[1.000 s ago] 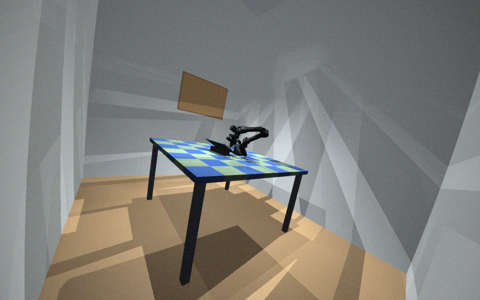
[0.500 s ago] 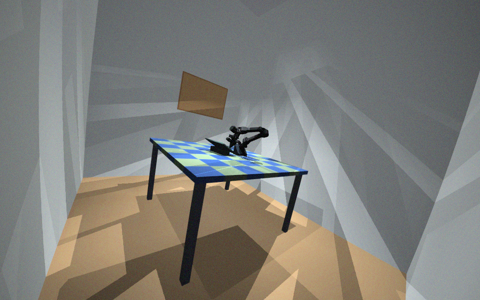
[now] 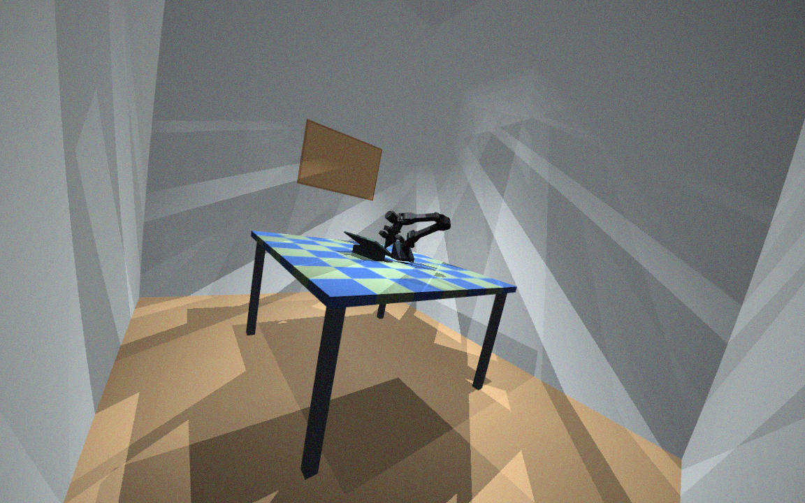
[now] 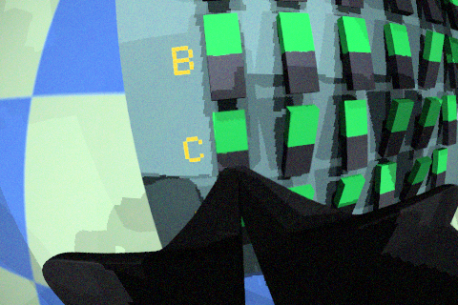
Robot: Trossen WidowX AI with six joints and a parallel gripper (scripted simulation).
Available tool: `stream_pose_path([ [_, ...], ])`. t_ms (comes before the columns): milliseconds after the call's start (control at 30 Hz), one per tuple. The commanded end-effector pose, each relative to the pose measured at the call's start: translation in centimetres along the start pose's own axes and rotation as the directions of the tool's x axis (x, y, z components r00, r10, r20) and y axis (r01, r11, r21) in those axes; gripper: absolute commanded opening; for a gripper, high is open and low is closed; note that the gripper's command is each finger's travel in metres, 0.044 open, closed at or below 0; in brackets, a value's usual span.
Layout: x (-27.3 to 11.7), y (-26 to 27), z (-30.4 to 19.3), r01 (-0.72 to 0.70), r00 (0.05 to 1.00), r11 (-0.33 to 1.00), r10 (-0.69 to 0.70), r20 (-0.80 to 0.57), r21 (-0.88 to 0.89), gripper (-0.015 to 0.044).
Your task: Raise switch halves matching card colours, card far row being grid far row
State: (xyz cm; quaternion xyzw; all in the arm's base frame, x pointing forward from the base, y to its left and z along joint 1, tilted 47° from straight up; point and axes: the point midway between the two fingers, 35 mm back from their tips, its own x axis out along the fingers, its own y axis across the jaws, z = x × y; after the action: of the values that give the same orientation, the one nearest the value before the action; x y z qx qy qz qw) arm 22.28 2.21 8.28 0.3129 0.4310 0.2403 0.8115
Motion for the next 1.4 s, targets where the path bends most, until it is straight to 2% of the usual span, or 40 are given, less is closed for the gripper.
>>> stream_pose_path([
  [0,0.1,0.0,0.0,0.003,1.0,1.0,-0.003,0.0,0.004,0.0],
  [1233,0.6,0.0,0.0,0.003,1.0,1.0,-0.003,0.0,0.004,0.0],
  [1367,-1.6,-0.5,0.1,0.02,1.0,1.0,-0.02,-0.017,0.0,0.0],
])
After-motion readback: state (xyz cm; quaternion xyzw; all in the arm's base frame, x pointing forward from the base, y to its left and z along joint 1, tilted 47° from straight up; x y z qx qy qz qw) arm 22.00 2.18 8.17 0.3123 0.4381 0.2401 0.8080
